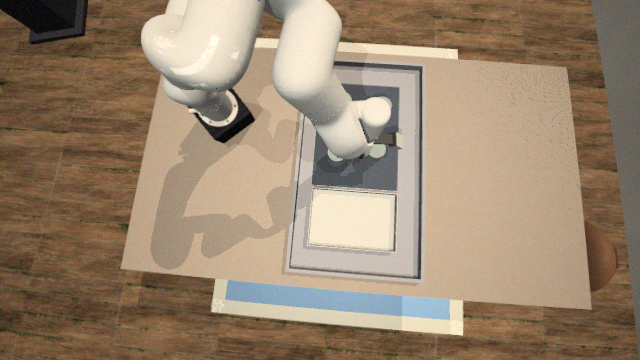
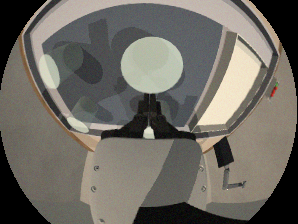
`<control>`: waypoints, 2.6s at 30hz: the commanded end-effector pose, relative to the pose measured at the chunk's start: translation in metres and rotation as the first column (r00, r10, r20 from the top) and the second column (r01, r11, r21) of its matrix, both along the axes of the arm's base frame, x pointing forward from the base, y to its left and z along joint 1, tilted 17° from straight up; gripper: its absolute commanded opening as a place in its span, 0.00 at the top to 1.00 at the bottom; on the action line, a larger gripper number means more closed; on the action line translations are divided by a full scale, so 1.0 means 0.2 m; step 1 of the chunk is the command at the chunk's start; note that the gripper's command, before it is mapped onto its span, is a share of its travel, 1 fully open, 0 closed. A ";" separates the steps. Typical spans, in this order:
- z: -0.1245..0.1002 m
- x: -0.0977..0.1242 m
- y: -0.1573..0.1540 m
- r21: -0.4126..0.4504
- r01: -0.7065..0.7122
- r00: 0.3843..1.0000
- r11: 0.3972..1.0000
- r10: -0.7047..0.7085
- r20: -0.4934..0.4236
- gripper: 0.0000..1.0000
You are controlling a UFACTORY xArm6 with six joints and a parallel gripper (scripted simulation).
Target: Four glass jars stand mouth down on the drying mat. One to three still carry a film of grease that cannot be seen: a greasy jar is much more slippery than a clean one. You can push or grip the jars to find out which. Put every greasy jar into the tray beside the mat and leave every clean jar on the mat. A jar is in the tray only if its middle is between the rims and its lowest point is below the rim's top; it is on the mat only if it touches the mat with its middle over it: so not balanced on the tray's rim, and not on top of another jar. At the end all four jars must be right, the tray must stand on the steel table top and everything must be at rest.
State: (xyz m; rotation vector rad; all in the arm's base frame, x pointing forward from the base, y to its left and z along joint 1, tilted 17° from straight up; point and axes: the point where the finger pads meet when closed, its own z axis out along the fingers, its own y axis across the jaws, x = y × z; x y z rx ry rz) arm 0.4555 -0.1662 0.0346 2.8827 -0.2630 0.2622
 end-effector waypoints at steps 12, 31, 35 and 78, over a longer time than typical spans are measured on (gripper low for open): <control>0.01 0.02 0.00 -0.001 -0.001 1.000 1.000 0.001 0.004 1.00; 0.01 0.03 0.00 -0.001 -0.001 1.000 1.000 0.001 0.004 1.00; 0.01 0.03 0.00 -0.001 -0.001 1.000 1.000 0.001 0.004 1.00; 0.02 0.05 -0.01 -0.001 -0.001 1.000 1.000 0.001 0.004 1.00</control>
